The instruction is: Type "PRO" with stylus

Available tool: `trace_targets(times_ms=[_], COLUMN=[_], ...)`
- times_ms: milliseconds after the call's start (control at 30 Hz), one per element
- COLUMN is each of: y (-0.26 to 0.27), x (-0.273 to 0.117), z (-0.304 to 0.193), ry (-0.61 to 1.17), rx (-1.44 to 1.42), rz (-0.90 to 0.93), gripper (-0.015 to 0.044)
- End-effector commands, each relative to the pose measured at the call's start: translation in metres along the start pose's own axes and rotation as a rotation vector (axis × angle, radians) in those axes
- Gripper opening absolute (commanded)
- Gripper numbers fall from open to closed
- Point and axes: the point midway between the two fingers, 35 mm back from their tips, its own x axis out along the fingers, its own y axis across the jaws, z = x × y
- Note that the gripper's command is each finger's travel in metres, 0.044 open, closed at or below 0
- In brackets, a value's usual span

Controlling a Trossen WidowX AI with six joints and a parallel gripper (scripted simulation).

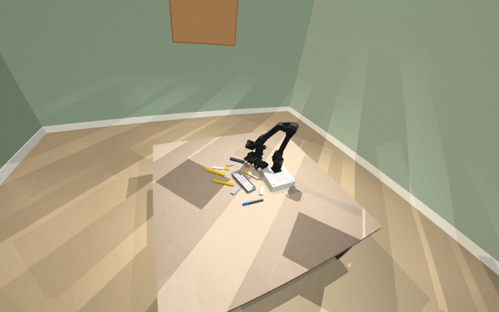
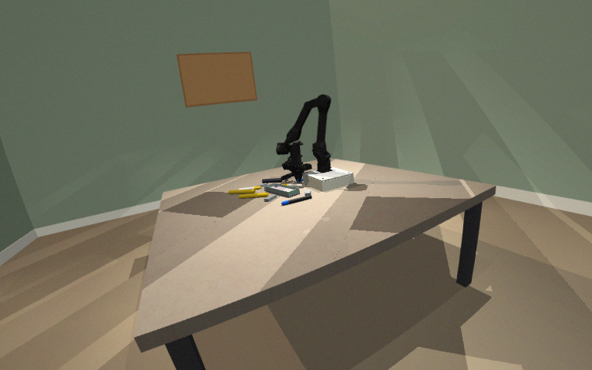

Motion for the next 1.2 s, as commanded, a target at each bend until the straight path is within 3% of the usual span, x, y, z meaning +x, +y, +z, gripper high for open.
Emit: trace_targets(times_ms=[0,133,500,700,1167], y=[0.0,-0.001,-0.001,0.0,-0.007], x=[0.0,-0.001,-0.047,-0.047,-0.048], z=[0.0,0.0,0.001,0.0,0.001], ry=[0.0,0.0,0.0,0.002,0.002], rx=[0.0,0.0,0.0,-0.002,-0.448], rz=[-0.002,-0.002,-0.001,0.004,0.003], gripper=[0.0038,0.0,0.0,0.0,0.0])
